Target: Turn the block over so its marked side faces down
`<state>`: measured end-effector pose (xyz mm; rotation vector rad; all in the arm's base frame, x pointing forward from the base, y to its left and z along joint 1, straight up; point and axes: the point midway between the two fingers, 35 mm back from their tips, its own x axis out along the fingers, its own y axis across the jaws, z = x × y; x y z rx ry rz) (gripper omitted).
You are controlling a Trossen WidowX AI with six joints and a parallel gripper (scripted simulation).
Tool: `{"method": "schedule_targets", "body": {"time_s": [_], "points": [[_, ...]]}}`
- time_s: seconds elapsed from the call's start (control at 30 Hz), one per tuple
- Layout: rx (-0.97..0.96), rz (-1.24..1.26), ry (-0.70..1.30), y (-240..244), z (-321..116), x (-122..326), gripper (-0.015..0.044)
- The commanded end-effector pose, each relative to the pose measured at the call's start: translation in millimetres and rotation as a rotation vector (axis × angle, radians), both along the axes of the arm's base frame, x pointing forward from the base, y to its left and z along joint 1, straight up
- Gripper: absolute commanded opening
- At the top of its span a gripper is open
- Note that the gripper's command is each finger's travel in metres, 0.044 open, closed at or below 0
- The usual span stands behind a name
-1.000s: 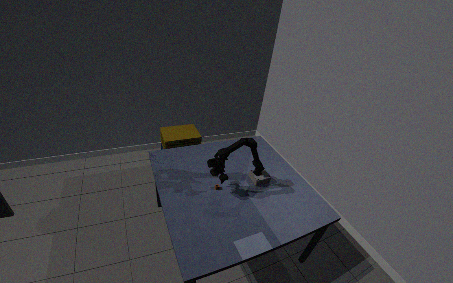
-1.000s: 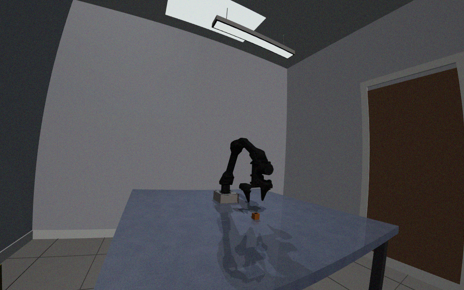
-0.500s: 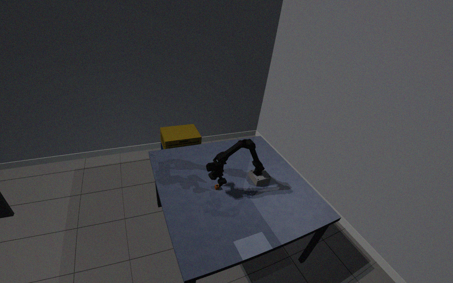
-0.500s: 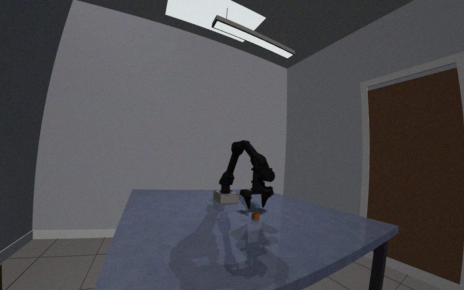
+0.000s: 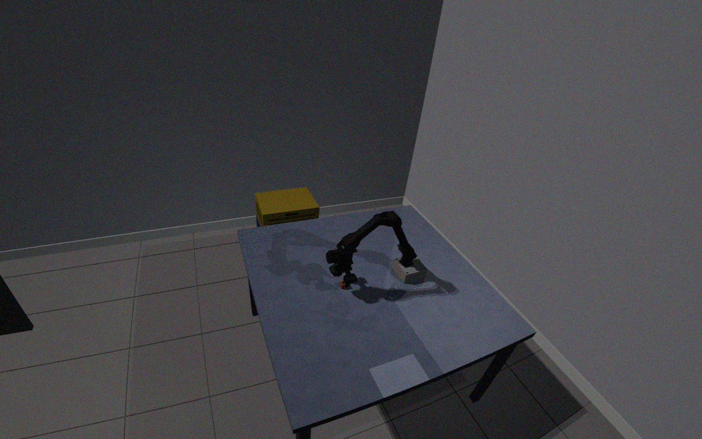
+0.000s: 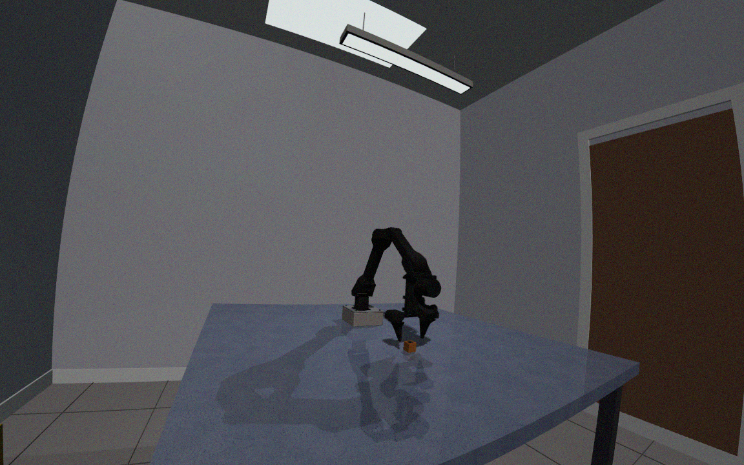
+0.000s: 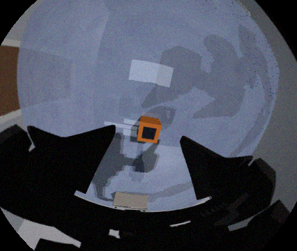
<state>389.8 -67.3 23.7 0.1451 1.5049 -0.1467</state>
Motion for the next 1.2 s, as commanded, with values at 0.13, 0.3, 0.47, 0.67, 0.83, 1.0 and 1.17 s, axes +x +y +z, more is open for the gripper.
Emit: {"method": "schedule_targets", "body": {"time_s": [0.13,0.3,0.47,0.67,0.83,1.0,1.17], "points": [[-0.001,-0.004,0.016,0.2,-17.5,-3.4,0.0440],[-0.001,-0.004,0.016,0.2,-25.3,-3.4,0.0440],[-0.001,-0.004,0.016,0.2,-26.4,-3.4,0.0361],[-0.001,-0.004,0.016,0.2,-26.4,-3.4,0.0204],[-0.001,-0.004,0.016,0.2,-26.4,-3.4,0.0112],[-0.001,-0.004,0.016,0.2,-26.4,-3.4,0.0078],[-0.001,-0.004,0.016,0.2,-26.4,-3.4,0.0045]]}}
